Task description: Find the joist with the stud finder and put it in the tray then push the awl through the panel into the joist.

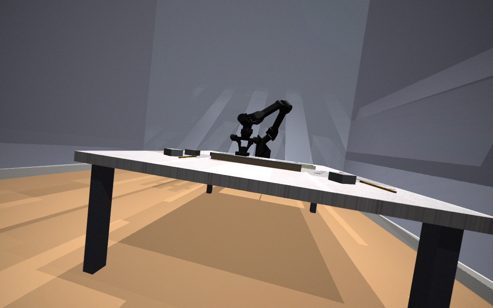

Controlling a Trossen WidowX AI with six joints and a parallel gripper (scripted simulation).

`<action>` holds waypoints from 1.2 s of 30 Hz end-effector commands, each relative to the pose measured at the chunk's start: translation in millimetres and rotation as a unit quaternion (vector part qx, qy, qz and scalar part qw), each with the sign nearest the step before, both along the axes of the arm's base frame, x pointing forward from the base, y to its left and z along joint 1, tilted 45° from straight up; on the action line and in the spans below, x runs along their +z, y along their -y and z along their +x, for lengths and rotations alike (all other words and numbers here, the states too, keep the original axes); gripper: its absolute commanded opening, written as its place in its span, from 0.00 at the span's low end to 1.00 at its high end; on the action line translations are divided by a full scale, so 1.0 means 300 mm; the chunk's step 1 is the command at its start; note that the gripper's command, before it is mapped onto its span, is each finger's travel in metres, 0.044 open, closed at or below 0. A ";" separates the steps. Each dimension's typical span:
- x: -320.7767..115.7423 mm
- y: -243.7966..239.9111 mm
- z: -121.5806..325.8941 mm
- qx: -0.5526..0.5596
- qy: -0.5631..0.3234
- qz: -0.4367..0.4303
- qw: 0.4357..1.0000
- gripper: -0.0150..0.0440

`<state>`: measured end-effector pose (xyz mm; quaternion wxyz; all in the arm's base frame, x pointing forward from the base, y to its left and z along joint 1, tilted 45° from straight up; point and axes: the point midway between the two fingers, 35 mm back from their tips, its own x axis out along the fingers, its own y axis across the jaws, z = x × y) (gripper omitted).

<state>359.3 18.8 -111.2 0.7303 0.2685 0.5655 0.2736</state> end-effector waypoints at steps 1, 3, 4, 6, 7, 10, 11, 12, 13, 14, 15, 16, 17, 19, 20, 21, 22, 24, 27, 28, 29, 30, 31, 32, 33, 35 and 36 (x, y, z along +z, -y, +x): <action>0.042 -0.045 -0.007 0.001 -0.001 0.003 1.000 0.25; 0.057 -0.061 -0.009 0.001 -0.001 0.004 1.000 0.25; 0.065 -0.069 -0.010 0.001 -0.001 0.004 1.000 0.25; 0.080 -0.084 -0.012 0.001 -0.001 0.004 1.000 0.25; 0.088 -0.092 -0.013 0.001 -0.001 0.004 1.000 0.25; 0.111 -0.115 -0.016 0.001 -0.001 0.004 1.000 0.25; 0.119 -0.123 -0.017 0.001 -0.001 0.004 1.000 0.25; 0.126 -0.131 -0.018 0.001 -0.001 0.004 1.000 0.25; 0.134 -0.139 -0.019 0.001 -0.001 0.004 1.000 0.25; 0.142 -0.146 -0.020 0.001 -0.001 0.004 1.000 0.25; 0.150 -0.154 -0.021 0.001 -0.001 0.004 1.000 0.25; 0.157 -0.162 -0.022 0.001 -0.001 0.004 1.000 0.25; 0.165 -0.170 -0.023 0.001 -0.001 0.005 1.000 0.25; 0.181 -0.185 -0.025 0.001 -0.001 0.005 1.000 0.25; 0.188 -0.193 -0.026 0.001 -0.001 0.005 1.000 0.25; 0.196 -0.201 -0.027 0.001 -0.001 0.005 1.000 0.25; 0.204 -0.208 -0.028 0.001 -0.002 0.005 1.000 0.25; 0.219 -0.224 -0.030 0.001 -0.002 0.005 1.000 0.25; 0.243 -0.247 -0.033 0.001 -0.002 0.005 1.000 0.25; 0.250 -0.255 -0.034 0.001 -0.002 0.005 1.000 0.25; 0.258 -0.262 -0.035 0.001 -0.002 0.005 1.000 0.25; 0.266 -0.270 -0.036 0.001 -0.002 0.005 1.000 0.25; 0.274 -0.278 -0.037 0.001 -0.002 0.006 1.000 0.25; 0.282 -0.286 -0.038 0.001 -0.002 0.006 1.000 0.25; 0.289 -0.293 -0.039 0.001 -0.002 0.006 1.000 0.25; 0.305 -0.309 -0.041 0.001 -0.002 0.006 1.000 0.25; 0.313 -0.316 -0.042 0.001 -0.002 0.006 1.000 0.25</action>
